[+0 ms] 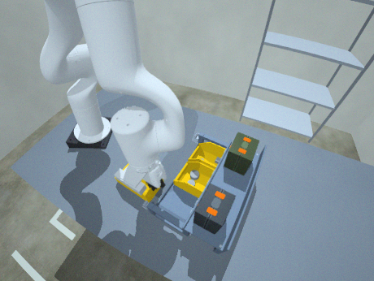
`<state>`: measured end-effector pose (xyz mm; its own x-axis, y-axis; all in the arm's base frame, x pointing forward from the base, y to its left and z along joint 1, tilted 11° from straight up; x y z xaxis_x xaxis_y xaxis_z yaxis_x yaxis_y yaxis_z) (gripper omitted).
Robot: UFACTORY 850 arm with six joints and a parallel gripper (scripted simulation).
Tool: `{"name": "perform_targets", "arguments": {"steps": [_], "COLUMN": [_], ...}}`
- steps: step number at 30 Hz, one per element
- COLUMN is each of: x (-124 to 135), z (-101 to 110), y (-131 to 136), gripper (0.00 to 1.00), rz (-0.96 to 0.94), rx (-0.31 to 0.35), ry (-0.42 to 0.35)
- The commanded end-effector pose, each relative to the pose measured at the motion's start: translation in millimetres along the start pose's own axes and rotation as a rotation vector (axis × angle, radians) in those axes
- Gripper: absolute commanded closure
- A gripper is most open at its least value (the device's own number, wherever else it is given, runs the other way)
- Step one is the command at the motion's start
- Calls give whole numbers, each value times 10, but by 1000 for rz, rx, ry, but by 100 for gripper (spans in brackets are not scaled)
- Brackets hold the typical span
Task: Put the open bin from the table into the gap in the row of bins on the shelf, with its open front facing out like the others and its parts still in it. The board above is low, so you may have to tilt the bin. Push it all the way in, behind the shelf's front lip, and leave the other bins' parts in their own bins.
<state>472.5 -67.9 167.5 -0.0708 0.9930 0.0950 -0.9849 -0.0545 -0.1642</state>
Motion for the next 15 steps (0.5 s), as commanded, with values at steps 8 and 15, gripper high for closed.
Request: {"name": "perform_targets", "arguments": {"steps": [8,15], "x": [-2,-2], "z": [6,86], "y": [-8,-7], "gripper": [100,100], "rz": [0,0], "rx": [-2,-2], "ry": [0,0]}}
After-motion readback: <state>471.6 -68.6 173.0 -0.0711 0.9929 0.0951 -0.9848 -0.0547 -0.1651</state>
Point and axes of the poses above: the point where the finger pads meet when closed, its own z axis back along the fingers, its own y axis across the jaws, x = y × z, the point moved 5 cm from there along z, back along the fingers
